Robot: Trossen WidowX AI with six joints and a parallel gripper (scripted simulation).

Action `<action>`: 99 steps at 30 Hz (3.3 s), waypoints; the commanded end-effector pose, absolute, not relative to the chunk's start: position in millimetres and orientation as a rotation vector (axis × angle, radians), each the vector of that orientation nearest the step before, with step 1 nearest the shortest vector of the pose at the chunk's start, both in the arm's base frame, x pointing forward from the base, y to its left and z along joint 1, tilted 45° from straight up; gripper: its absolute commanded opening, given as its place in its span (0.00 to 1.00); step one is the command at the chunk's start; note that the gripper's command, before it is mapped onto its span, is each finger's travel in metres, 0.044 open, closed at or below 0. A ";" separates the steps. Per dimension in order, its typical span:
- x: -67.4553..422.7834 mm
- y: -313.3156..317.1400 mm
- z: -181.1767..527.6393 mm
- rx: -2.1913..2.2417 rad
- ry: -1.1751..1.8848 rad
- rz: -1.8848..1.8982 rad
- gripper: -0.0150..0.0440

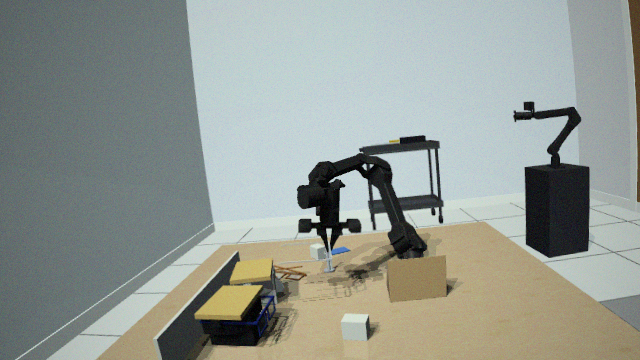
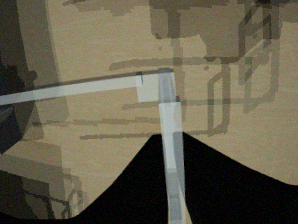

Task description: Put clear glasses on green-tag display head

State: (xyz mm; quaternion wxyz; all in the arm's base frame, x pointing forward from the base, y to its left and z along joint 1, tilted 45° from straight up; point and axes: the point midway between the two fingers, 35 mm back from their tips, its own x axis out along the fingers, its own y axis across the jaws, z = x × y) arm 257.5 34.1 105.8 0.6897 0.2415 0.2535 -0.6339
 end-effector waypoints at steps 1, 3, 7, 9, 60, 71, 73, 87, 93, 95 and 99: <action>258.8 20.2 115.8 0.541 0.621 -1.446 0.25; 258.2 12.2 120.2 0.538 0.649 -1.462 0.25; 256.2 -3.0 128.8 0.536 0.705 -1.488 0.25; 255.7 -5.6 130.3 0.535 0.714 -1.492 0.25; 252.7 -37.9 97.7 0.549 0.685 -1.432 0.25; 252.4 -43.3 92.3 0.549 0.684 -1.432 0.25; 252.3 -43.5 92.1 0.549 0.684 -1.432 0.25; 264.9 -43.4 90.3 0.551 0.681 -1.425 0.25; 271.5 -43.3 89.4 0.554 0.678 -1.417 0.25; 273.7 -43.3 89.2 0.554 0.677 -1.416 0.25; 278.1 -43.2 88.7 0.555 0.677 -1.415 0.25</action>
